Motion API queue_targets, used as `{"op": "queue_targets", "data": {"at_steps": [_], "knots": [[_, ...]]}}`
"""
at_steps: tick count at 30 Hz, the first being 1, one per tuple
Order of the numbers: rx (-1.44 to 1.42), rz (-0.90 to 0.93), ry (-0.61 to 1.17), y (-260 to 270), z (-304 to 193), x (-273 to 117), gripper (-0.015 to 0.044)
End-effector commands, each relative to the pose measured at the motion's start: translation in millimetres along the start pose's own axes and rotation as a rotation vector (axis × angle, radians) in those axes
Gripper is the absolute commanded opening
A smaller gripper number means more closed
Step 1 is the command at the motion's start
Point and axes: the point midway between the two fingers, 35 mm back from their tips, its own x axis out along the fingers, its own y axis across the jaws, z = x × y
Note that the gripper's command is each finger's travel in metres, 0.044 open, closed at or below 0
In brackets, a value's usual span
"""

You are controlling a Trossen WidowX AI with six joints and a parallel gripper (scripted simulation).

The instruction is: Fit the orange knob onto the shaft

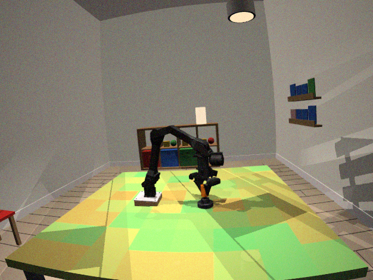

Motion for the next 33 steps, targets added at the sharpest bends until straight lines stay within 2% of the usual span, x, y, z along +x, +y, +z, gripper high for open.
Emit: {"op": "queue_targets", "data": {"at_steps": [1,33], "knots": [[-0.006,-0.001,-0.003,0,0,0,0.0],[0.0,-0.001,-0.003,0,-2,14,0.0]]}}
